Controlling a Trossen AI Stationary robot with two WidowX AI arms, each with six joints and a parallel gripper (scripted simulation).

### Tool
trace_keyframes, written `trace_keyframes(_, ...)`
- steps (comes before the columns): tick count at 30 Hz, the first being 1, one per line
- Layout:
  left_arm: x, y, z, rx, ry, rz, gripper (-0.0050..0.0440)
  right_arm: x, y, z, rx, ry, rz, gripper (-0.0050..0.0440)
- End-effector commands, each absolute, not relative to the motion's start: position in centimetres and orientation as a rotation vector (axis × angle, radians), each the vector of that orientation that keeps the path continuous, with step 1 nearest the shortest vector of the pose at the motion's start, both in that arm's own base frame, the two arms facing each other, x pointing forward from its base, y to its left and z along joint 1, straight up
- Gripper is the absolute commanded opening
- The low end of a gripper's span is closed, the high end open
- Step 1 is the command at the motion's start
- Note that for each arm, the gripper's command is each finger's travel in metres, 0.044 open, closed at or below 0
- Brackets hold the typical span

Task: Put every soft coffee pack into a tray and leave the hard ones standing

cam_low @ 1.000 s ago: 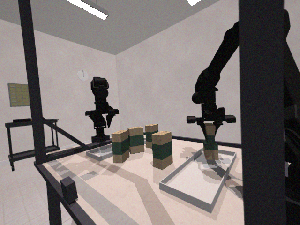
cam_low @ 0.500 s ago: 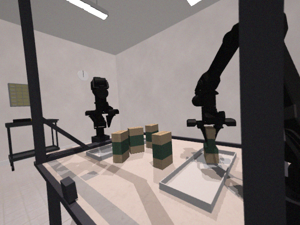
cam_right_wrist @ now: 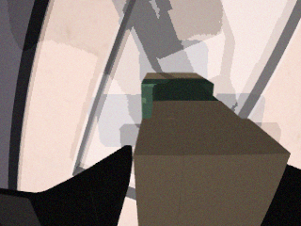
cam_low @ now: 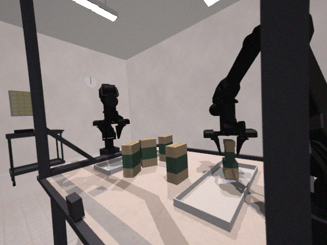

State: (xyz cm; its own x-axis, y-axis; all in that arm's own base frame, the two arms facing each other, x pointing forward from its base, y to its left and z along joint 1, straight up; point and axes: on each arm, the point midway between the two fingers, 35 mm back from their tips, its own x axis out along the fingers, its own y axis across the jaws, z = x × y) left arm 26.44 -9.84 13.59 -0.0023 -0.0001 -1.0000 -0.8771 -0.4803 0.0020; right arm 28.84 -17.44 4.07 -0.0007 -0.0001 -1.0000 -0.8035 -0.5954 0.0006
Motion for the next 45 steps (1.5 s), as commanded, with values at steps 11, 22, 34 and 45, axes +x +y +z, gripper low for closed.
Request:
trace_keyframes(11, 26.6, -9.9, 14.1, -1.588, 0.922, 1.552, 0.0355, 29.1, -17.6, 4.7, -1.685, 0.836, 1.643, 0.036)
trace_keyframes(22, 26.6, -9.9, 14.1, -1.588, 0.922, 1.552, 0.0355, 29.1, -17.6, 4.7, -1.685, 0.836, 1.643, 0.036)
trace_keyframes(34, 26.6, -9.9, 14.1, -1.588, 0.922, 1.552, 0.0355, 29.1, -17.6, 8.1, -1.686, 0.836, 1.643, 0.036)
trace_keyframes(45, 26.6, -9.9, 14.1, -1.588, 0.922, 1.552, 0.0355, 29.0, -17.5, 11.9, -1.686, 0.836, 1.643, 0.036)
